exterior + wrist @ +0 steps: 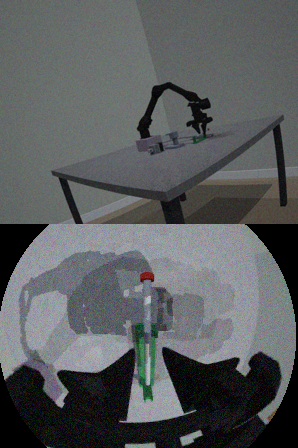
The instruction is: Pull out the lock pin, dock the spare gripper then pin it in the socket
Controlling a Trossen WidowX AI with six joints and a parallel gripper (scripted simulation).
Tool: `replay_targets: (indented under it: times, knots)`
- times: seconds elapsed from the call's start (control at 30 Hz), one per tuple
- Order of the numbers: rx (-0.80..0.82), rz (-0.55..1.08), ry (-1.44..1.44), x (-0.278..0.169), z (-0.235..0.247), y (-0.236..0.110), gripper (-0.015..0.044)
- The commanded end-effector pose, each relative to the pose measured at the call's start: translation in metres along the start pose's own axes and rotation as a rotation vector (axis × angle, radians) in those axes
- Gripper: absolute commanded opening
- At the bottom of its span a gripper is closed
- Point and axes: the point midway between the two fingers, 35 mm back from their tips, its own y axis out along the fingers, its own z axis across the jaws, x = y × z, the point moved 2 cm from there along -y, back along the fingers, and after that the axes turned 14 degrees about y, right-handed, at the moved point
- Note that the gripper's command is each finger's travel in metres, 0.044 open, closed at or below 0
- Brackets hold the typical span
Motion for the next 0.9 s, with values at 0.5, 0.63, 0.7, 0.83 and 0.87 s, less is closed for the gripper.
replay_targets:
  times: [0.5,0.63,0.7,0.83,0.87]
  knots:
    - [0.001,0.004,-0.005,-0.003,0.001,0.017,0.0049]
    - [0.001,0.004,-0.005,-0.003,0.001,0.017,0.0002]
    - [0.001,0.004,-0.005,-0.003,0.002,0.017,0.0]
    - [0.001,0.004,-0.004,-0.003,0.002,0.016,0.0]
    - [0.001,0.004,-0.004,-0.003,0.002,0.015,0.0]
